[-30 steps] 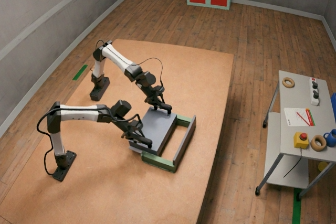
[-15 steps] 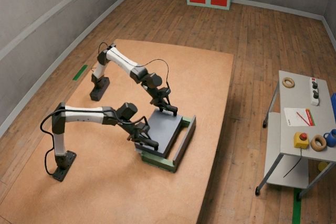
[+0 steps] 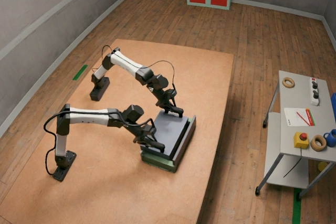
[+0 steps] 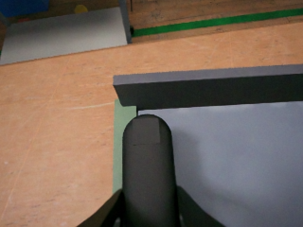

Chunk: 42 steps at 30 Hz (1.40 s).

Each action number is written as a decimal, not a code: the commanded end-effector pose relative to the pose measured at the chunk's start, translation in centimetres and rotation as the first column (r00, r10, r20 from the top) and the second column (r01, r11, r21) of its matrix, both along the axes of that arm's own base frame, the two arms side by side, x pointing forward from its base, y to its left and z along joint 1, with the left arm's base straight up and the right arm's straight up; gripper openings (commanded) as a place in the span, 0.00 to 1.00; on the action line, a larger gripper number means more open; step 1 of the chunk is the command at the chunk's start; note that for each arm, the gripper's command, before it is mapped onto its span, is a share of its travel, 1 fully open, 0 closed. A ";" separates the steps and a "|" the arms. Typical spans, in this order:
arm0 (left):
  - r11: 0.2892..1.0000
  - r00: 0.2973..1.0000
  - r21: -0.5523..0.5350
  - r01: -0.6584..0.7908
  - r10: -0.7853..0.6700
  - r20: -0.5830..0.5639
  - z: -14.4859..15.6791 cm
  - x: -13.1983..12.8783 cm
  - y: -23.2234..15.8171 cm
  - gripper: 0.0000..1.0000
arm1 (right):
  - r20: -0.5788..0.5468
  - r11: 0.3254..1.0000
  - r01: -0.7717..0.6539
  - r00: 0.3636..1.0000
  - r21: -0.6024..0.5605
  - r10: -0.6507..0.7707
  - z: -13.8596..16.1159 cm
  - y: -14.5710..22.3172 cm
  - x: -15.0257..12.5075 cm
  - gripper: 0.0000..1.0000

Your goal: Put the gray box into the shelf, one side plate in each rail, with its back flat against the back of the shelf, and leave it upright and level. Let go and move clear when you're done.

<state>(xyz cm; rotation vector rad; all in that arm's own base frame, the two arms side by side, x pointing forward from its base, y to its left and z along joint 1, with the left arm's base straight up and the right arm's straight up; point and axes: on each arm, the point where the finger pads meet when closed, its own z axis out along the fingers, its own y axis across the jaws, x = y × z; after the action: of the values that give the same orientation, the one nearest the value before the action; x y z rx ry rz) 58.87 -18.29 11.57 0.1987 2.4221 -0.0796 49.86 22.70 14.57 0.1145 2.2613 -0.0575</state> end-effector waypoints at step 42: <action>0.999 0.978 -0.034 -0.014 0.020 0.210 7.4 5.1 0.3 1.00 | 0.175 0.998 0.004 0.984 0.067 -0.015 6.7 0.2 4.1 1.00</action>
<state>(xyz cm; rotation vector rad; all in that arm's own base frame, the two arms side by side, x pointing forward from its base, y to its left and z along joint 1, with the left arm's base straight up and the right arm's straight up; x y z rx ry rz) 64.07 -18.22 15.65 0.1727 2.2792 -0.0865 54.84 23.09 18.92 0.1480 2.1277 0.0126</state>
